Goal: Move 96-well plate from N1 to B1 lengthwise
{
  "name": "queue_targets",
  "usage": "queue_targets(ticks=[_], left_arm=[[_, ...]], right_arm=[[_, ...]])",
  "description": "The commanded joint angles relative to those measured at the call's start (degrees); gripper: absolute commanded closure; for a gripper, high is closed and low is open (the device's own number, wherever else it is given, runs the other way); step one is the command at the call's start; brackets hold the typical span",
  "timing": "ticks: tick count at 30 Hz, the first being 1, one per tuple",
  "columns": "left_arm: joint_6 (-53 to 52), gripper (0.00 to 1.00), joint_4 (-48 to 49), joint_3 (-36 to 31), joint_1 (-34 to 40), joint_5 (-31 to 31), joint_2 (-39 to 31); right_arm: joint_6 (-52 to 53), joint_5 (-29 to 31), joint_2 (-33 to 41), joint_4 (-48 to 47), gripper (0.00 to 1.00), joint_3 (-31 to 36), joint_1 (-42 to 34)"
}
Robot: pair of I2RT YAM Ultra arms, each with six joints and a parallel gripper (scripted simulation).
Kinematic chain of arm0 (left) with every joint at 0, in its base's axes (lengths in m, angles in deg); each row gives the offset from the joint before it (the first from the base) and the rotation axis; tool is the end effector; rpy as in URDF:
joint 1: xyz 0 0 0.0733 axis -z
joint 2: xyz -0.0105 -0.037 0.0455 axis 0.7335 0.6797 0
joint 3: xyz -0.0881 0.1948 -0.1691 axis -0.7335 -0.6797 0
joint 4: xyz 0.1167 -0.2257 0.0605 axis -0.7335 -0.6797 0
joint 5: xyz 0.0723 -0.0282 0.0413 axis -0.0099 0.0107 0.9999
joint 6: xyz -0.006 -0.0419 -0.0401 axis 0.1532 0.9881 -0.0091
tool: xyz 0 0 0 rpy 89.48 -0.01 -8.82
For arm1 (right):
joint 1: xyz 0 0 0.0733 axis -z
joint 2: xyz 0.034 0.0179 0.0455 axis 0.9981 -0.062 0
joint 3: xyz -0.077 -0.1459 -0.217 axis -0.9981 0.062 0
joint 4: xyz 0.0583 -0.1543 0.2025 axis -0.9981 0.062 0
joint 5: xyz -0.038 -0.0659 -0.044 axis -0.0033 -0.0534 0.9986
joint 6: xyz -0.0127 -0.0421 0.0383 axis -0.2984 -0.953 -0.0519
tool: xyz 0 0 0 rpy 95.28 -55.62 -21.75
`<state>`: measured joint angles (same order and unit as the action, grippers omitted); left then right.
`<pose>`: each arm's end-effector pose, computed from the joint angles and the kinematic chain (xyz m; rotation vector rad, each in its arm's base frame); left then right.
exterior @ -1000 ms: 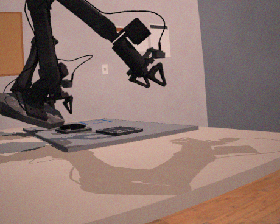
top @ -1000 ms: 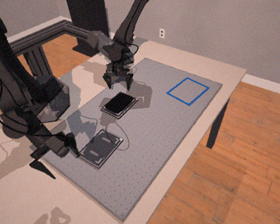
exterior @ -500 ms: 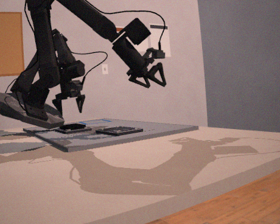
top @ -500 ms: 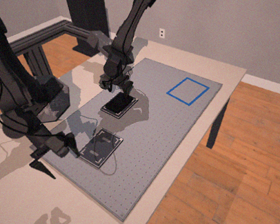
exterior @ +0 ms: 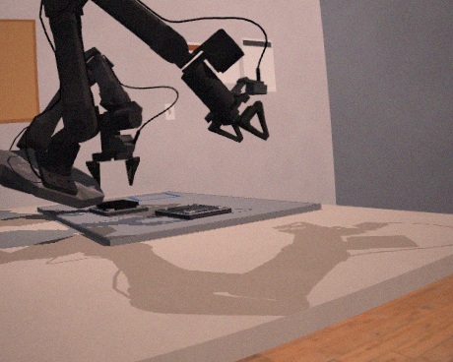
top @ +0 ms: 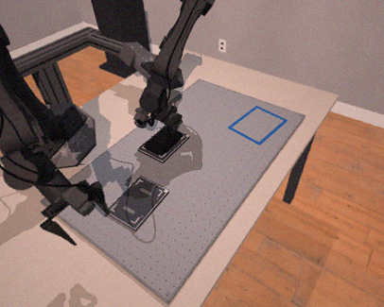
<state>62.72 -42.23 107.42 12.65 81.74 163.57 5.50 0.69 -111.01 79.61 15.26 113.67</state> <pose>0.1895 -0.2821 0.0629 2.0951 2.1507 0.8302 0.2058 -0.0939 0.2951 -0.1648 1.9734 -0.4070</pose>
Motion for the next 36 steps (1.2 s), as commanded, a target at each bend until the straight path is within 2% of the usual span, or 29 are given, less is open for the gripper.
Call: queue_targets(ticks=[1, 36], left_arm=[[-0.9, 0.00, 1.0, 0.5, -0.4, 0.5, 1.2], [-5.2, 0.00, 11.0, -3.1, -4.3, 0.8, 6.1]], right_arm=[[0.5, -0.9, 0.3, -1.2, 0.00, -1.5, 0.0], [0.5, -0.9, 0.3, -1.2, 0.00, -1.5, 0.0]])
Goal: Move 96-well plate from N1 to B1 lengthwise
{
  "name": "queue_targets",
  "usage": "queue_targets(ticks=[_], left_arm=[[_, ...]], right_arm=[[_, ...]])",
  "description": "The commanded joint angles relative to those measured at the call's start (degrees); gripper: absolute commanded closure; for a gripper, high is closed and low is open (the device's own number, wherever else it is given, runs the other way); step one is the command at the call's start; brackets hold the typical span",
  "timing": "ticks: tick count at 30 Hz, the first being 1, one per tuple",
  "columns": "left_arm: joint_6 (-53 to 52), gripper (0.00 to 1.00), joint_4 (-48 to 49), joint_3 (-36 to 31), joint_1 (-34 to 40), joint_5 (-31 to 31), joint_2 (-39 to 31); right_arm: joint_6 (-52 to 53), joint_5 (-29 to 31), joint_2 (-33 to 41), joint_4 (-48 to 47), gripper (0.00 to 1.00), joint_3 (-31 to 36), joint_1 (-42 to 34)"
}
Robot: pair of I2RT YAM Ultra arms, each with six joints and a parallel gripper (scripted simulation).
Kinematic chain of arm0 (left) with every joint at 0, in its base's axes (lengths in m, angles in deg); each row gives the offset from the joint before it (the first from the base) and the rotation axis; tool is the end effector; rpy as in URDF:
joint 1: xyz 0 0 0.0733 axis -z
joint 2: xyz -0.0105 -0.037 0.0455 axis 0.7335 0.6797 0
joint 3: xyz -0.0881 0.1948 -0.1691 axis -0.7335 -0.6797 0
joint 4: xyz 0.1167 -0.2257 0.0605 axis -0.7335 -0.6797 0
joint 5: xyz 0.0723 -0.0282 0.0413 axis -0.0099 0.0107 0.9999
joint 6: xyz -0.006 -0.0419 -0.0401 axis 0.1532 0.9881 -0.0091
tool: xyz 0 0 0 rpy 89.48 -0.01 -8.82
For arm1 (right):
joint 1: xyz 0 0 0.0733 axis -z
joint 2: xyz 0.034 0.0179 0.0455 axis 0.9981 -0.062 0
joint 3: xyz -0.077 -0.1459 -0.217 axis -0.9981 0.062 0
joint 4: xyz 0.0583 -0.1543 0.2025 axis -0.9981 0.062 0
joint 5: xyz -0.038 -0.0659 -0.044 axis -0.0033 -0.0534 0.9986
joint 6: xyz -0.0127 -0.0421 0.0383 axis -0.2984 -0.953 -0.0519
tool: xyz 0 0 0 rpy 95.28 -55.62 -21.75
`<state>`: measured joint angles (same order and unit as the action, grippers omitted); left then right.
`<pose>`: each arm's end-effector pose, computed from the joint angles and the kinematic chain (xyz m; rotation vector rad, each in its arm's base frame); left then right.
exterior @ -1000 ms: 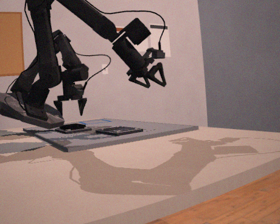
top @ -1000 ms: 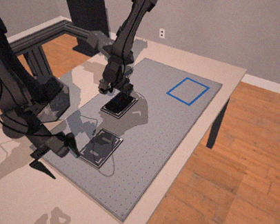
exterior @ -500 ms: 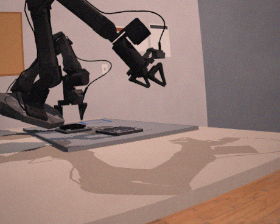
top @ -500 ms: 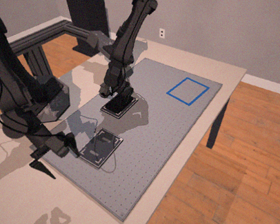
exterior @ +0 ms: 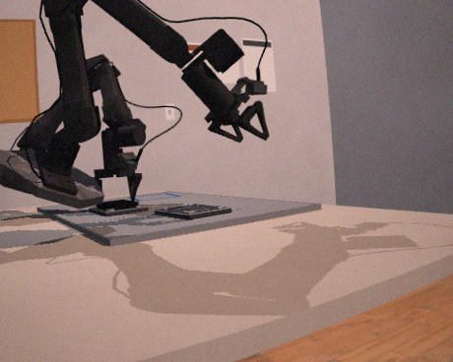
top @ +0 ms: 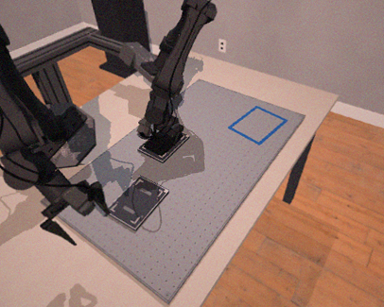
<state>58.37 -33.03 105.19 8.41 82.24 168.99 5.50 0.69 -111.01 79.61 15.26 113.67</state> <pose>0.2094 -0.2660 0.0246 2.0972 2.1634 0.8390 0.2058 -0.0939 0.2951 -0.1648 1.9734 -0.4070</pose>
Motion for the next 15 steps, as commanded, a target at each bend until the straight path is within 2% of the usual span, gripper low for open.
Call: queue_targets(ticks=[1, 9, 10, 15], left_arm=[[-0.9, 0.00, 1.9, -0.9, 0.3, 0.3, 0.8], [-0.9, 0.00, 1.9, -0.9, 0.3, 0.2, 0.8], [-0.9, 0.04, 1.9, -0.9, 0.3, 0.2, 0.8], [-0.6, 0.08, 1.2, -0.2, 0.3, 0.1, 0.3]], right_arm=[[0.5, -0.9, 0.3, -1.2, 0.00, -1.5, 0.0], [0.5, -0.9, 0.3, -1.2, 0.00, -1.5, 0.0], [0.5, -0.9, 0.3, -1.2, 0.00, -1.5, 0.0], [0.5, -0.9, 0.3, -1.2, 0.00, -1.5, 0.0]])
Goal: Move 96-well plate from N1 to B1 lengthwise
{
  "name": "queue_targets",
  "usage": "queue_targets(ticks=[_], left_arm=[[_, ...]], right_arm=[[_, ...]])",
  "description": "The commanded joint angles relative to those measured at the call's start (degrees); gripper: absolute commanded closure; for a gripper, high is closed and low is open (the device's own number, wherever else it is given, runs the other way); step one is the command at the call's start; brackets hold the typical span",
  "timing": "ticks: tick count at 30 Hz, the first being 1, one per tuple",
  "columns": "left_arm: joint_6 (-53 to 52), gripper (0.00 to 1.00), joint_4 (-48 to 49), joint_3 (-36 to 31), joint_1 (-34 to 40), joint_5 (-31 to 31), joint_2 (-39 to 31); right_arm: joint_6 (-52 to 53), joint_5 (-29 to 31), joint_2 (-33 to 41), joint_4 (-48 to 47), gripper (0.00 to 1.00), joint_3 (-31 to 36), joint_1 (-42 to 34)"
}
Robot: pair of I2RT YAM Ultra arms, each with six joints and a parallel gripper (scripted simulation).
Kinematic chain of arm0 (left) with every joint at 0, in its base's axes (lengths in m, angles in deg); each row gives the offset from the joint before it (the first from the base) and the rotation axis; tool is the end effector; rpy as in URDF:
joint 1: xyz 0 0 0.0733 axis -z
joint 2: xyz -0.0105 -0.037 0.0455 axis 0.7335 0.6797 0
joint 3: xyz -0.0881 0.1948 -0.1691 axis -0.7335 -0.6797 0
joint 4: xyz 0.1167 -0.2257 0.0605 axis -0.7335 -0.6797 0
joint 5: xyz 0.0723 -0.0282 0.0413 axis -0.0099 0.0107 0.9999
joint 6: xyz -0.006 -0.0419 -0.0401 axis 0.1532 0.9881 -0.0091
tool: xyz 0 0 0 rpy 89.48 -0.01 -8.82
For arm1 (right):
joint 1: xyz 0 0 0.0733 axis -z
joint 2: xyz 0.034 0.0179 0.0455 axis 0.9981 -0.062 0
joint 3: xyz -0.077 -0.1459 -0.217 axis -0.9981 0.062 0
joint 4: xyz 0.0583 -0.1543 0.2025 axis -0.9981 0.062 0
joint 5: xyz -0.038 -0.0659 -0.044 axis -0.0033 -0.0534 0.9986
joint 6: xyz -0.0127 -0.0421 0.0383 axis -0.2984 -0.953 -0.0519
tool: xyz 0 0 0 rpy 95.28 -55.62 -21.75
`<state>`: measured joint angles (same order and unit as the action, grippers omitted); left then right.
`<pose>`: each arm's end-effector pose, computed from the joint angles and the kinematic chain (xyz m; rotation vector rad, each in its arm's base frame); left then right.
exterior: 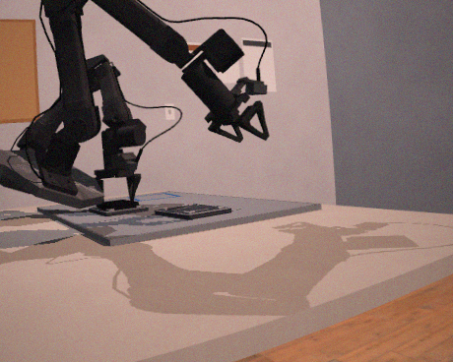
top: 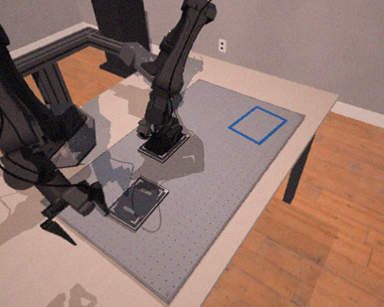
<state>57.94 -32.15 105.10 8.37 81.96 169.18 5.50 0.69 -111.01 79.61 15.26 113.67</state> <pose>0.2099 -0.2667 0.0230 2.0987 2.1570 0.8271 0.2058 -0.0939 0.2951 -0.1648 1.9734 -0.4070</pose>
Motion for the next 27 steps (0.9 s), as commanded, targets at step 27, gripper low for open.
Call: queue_targets(ticks=[27], left_arm=[[3.9, 0.21, -9.0, 2.9, 3.9, -0.1, -5.0]], right_arm=[[0.5, -0.9, 0.3, -1.2, 0.00, -1.5, 0.0]])
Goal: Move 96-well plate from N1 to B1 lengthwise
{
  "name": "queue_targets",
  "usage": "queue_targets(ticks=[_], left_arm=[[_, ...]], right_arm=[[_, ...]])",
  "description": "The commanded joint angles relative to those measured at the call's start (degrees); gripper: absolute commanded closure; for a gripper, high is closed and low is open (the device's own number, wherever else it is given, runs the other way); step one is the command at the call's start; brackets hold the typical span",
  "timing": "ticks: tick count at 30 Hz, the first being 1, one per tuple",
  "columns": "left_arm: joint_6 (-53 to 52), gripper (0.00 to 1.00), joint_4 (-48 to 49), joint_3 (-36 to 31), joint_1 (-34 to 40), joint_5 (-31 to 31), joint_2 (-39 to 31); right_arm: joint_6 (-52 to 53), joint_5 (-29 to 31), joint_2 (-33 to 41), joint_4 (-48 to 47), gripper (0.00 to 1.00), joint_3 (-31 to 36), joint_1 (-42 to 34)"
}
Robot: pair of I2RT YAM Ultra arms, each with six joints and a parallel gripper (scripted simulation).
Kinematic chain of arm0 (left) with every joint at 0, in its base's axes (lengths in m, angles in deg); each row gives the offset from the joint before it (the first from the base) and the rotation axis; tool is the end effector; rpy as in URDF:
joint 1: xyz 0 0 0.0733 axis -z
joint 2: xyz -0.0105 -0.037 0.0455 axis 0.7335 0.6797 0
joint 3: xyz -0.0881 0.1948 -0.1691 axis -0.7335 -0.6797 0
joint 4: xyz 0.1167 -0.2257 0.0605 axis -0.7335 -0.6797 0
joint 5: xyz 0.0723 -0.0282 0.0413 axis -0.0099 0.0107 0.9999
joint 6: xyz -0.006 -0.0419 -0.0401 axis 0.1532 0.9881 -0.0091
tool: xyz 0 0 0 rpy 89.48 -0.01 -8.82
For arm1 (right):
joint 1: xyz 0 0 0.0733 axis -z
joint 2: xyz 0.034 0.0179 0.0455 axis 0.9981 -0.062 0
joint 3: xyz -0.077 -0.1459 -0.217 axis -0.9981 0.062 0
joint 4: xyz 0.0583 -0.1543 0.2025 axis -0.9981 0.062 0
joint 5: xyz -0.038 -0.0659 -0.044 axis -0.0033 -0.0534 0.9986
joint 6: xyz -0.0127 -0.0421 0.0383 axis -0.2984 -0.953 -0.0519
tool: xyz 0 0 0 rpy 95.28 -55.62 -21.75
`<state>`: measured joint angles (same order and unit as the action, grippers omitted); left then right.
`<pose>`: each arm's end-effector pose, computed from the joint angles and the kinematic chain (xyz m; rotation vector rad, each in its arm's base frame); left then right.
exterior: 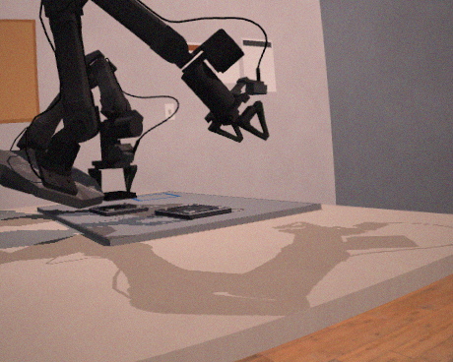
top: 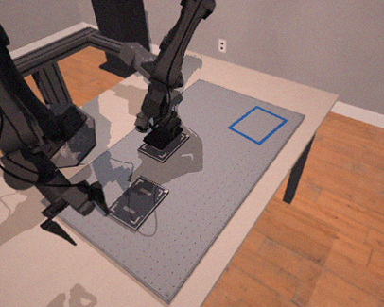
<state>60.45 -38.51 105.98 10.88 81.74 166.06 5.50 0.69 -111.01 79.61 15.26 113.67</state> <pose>0.1965 -0.2735 0.0440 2.1202 2.1554 0.8383 0.2058 -0.0939 0.2951 -0.1648 1.9734 -0.4070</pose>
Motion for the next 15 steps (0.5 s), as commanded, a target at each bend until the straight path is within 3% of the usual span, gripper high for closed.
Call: queue_targets(ticks=[1, 9, 15], left_arm=[[0.8, 0.21, -2.7, 2.1, 1.4, 0.2, -1.8], [-8.9, 0.21, -1.3, -1.1, -3.1, 1.7, -5.3], [-26.2, 0.21, -2.6, -4.5, -16.2, 1.0, -15.6]], right_arm=[[0.5, -0.9, 0.3, -1.2, 0.00, -1.5, 0.0], [1.4, 3.8, -1.3, -4.8, 0.00, -2.3, -4.0], [2.5, 13.3, -7.6, -11.6, 0.00, -3.3, -19.7]])
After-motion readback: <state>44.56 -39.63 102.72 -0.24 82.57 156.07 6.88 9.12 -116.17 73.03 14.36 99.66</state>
